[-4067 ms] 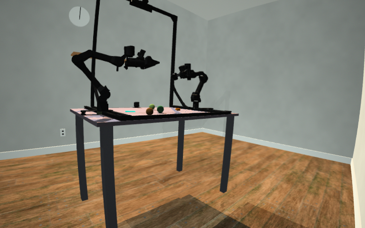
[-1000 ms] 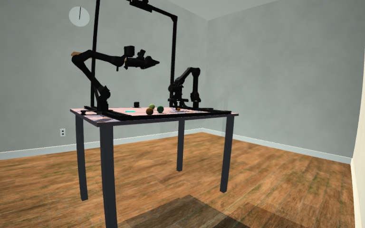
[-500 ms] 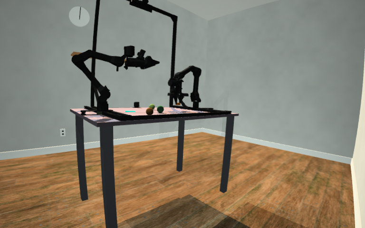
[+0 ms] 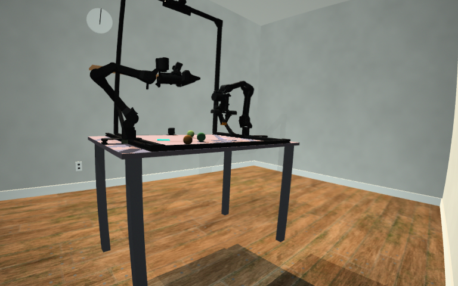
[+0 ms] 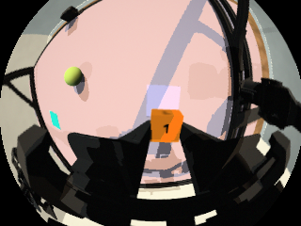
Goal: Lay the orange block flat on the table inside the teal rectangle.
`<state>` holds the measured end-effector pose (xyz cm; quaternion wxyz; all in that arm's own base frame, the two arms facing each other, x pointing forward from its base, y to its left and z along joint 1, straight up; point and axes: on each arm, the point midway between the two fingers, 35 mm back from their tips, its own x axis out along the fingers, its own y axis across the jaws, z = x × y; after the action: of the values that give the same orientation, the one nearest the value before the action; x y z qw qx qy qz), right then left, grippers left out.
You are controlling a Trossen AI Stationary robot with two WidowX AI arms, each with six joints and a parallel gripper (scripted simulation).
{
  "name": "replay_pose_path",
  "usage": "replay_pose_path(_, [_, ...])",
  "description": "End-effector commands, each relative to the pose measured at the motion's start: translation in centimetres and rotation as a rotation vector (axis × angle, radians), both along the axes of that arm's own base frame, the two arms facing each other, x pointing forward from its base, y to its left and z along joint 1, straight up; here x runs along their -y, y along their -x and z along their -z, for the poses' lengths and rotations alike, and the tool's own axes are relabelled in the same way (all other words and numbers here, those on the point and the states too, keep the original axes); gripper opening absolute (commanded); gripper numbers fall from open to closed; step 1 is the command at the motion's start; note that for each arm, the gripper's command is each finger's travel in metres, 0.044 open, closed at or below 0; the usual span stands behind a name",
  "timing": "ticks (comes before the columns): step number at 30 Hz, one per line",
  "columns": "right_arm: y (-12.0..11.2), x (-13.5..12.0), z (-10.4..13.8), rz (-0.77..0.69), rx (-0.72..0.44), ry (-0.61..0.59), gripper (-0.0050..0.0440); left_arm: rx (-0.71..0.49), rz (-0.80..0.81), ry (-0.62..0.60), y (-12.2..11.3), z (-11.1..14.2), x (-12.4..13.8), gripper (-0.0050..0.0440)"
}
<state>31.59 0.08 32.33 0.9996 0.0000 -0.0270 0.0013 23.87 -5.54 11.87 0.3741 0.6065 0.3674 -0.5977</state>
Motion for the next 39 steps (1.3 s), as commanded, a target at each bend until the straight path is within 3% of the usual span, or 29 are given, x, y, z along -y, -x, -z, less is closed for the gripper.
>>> replay_pose_path(1, [-0.3, -0.7, 0.7, -0.02, -0.006, 0.0, 0.044, 0.071, -0.014, 0.016, -1.6, 0.4, 0.3, 0.0])
replay_pose_path(3, [-0.3, -0.7, 0.7, -0.02, -0.006, 0.0, 0.044, 0.071, -0.014, 0.016, -1.6, 0.4, 0.3, 0.0])
replay_pose_path(18, [-1.1, -4.3, 3.6, -0.116, -0.017, -0.001, 0.044, 0.437, -0.083, 0.108, -9.5, 1.6, 1.9, 0.0])
replay_pose_path(20, [-1.1, -4.3, 3.6, -0.116, -0.017, -0.001, 0.044, 0.437, -0.083, 0.108, -9.5, 1.6, 1.9, 0.0])
replay_pose_path(33, [-1.0, -7.4, 6.2, -0.199, -0.027, -0.001, 0.044, 0.75, -0.142, 0.206, -15.0, 0.3, 2.9, 0.0])
replay_pose_path(39, [-0.9, -8.3, 7.0, -0.225, -0.03, 0.0, 0.044, 0.845, -0.159, 0.24, -16.3, -0.5, 3.1, 0.0])
